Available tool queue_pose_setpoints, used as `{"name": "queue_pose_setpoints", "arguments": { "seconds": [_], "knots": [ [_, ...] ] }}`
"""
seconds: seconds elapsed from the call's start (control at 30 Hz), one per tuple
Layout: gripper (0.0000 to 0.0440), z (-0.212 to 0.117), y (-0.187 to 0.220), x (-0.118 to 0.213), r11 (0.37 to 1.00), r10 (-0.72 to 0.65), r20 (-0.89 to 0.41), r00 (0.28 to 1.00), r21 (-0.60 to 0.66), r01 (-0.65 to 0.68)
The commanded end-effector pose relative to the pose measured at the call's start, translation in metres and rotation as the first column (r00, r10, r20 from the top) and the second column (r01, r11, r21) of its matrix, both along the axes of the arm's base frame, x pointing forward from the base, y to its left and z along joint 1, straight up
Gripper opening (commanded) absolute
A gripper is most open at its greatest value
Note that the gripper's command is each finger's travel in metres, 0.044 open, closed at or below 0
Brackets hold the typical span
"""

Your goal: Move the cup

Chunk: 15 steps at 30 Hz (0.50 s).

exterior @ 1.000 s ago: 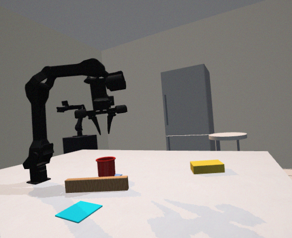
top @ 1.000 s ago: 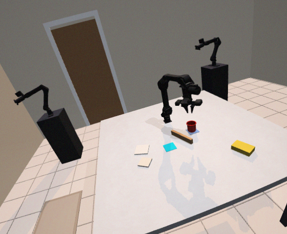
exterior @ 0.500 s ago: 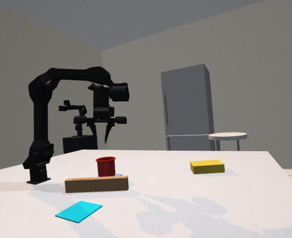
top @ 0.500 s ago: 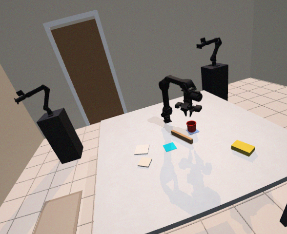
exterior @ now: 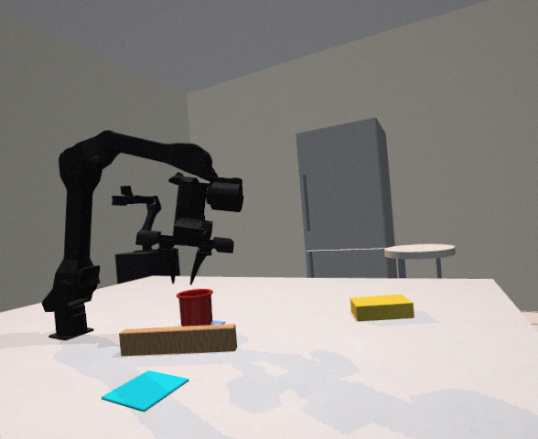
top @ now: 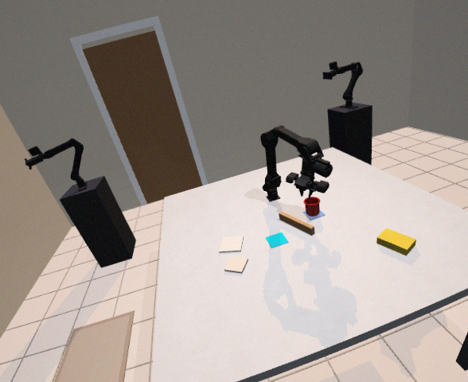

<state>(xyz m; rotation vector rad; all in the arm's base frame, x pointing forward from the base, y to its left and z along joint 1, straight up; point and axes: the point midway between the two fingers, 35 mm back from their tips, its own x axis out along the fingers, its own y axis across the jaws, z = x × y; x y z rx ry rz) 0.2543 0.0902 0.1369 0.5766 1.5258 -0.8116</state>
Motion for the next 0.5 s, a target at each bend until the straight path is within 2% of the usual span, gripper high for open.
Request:
{"name": "queue_pose_setpoints", "arguments": {
  "seconds": [0.0, 0.47],
  "knots": [
    [0.0158, -0.013, -0.001, -0.002, 1.0, -0.001, -0.024, 1.0, -0.018, 0.0],
    [0.0164, -0.053, -0.003, -0.01, 0.998, 0.057, -0.075, 0.996, -0.036, -0.06]
  ]
}}
